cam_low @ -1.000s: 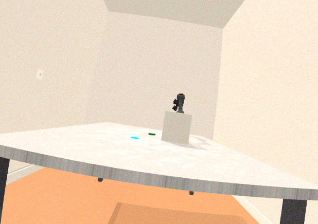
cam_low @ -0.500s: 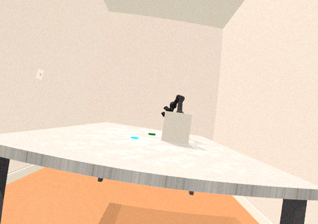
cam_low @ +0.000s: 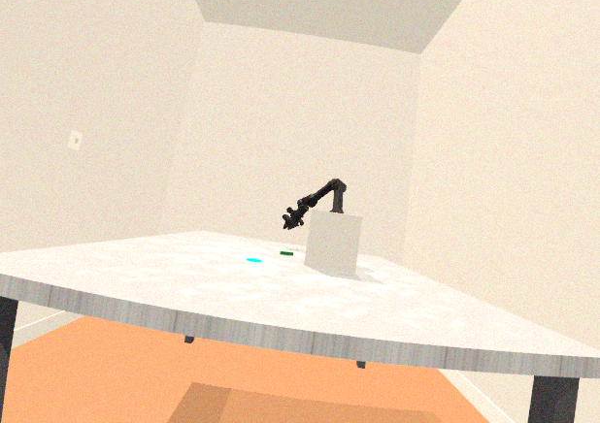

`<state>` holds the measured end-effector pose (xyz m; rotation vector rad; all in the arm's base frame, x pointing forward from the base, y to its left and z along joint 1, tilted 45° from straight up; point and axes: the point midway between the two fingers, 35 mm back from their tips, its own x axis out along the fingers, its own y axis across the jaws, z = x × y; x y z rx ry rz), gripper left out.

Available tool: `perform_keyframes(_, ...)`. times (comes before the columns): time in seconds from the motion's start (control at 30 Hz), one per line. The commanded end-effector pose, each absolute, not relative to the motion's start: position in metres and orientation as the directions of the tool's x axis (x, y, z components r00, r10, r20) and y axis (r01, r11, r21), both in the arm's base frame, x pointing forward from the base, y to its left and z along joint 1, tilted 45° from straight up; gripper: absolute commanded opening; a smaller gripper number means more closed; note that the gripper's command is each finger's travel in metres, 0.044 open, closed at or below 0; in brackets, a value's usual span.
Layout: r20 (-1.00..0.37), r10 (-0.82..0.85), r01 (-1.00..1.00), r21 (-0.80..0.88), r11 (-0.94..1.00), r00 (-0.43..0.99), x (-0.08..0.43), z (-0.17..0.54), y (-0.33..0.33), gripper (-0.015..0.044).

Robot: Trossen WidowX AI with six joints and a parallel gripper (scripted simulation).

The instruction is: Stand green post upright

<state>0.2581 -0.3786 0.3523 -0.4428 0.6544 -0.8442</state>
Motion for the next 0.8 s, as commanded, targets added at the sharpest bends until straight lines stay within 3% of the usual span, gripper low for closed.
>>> perform_keyframes(0.0, -0.473, -0.742, 0.488, -0.560, 0.669, 0.475, 0.284, 0.308, -0.350, 0.0233)
perform_keyframes(0.4, -0.752, -0.582, 0.257, -0.523, 0.813, 0.309, 0.320, 0.185, -0.238, 0.0233)
perform_keyframes(0.77, -0.815, -0.574, -0.032, -0.578, 0.816, 0.082, 0.293, 0.112, -0.141, 0.0233)
